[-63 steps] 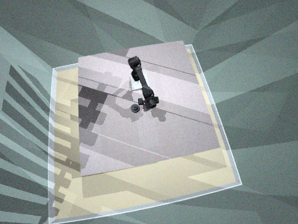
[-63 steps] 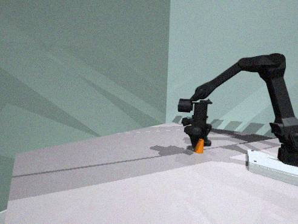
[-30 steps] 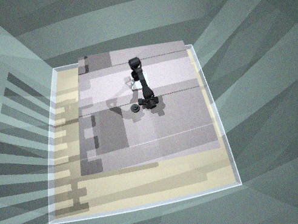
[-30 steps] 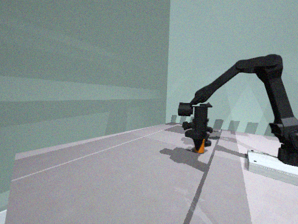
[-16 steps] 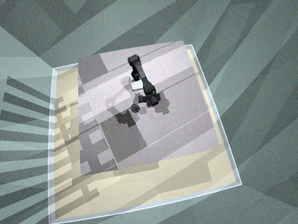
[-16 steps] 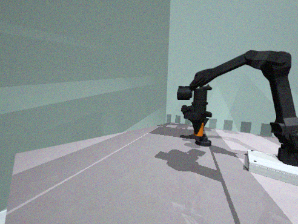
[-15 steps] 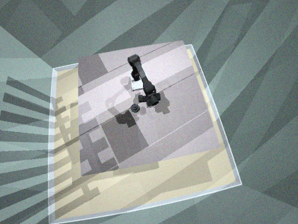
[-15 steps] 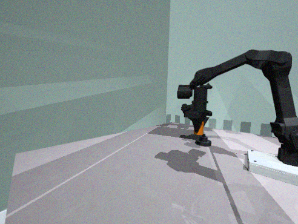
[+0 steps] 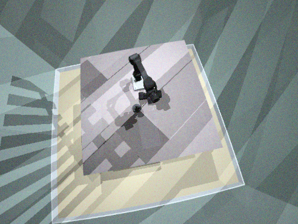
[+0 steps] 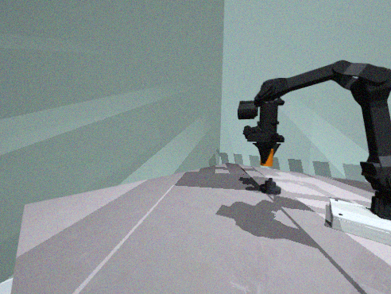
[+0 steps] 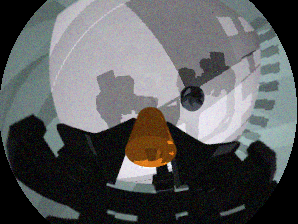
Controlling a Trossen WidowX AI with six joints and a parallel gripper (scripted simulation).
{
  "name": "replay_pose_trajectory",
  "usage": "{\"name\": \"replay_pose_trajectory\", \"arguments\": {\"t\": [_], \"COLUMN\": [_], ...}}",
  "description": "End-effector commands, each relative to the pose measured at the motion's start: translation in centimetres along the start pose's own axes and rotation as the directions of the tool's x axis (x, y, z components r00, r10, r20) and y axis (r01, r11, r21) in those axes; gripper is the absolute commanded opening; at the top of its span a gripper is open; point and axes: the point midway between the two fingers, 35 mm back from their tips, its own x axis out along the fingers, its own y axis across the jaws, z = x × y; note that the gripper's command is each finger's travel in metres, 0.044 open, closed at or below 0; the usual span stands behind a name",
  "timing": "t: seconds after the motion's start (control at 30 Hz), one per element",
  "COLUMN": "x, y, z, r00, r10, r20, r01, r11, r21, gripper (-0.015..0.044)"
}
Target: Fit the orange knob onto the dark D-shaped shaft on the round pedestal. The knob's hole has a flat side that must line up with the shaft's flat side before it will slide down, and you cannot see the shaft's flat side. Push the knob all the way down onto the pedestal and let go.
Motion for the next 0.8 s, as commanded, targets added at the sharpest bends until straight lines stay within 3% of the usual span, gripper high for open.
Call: {"name": "replay_pose_trajectory", "arguments": {"t": [0.0,0.77], "x": [0.3,2.7], "y": [-1.0,-7.7], "z": [0.4,2.5], "r00": [1.0,1.0], "r10": [-0.001,-0.006], "r20": [0.0,0.003], "r01": [0.001,0.006], "r11": [1.0,1.0], "r21": [0.0,0.001], "gripper": [0.0,0.0]}}
